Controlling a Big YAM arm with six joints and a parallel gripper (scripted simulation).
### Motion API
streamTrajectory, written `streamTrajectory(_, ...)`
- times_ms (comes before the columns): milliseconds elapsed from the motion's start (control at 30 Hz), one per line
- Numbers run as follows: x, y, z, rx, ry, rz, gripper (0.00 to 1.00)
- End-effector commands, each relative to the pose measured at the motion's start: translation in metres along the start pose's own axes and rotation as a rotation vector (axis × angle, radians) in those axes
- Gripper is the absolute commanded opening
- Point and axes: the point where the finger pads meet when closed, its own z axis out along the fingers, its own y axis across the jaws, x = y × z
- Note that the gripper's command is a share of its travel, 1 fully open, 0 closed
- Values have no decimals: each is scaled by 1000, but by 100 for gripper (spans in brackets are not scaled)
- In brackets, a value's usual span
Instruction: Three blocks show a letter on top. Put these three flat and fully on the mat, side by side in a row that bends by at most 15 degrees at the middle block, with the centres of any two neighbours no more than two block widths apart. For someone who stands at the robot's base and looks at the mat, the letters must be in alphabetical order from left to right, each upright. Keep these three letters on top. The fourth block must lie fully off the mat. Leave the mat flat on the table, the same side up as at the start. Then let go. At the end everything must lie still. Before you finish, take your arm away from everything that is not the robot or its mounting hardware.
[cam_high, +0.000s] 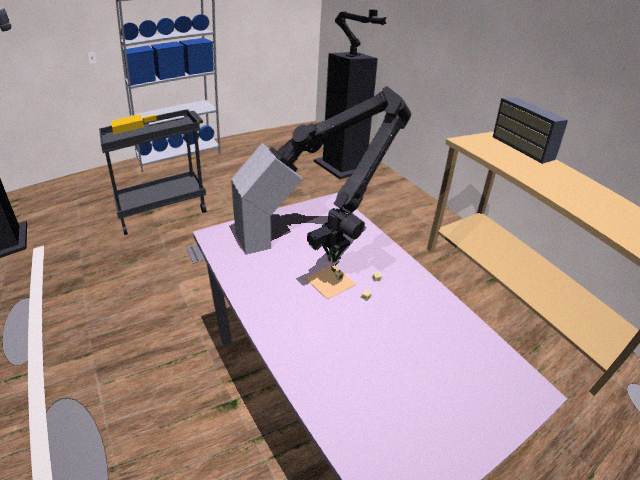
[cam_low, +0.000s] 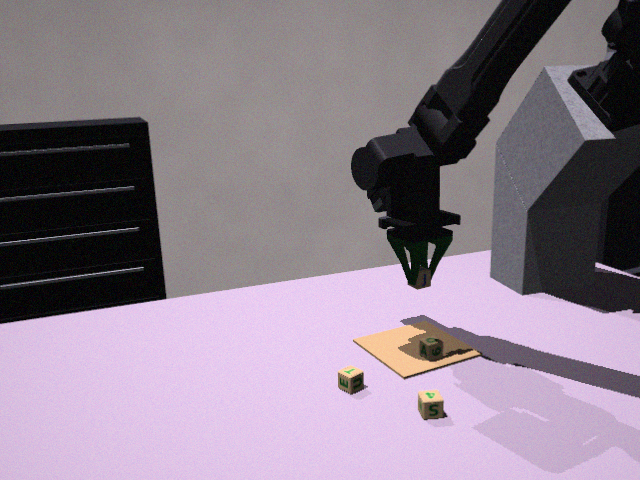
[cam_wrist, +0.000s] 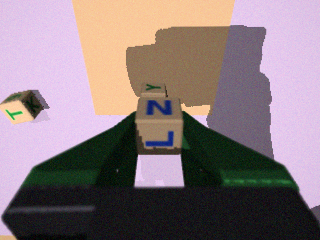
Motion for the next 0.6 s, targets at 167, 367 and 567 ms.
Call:
streamTrajectory(167,10,10,-2,-35,-1,35,21)
streamTrajectory(367,4,4,6,-18,-4,51,21)
streamTrajectory(567,2,4,15,-17,-5,53,21)
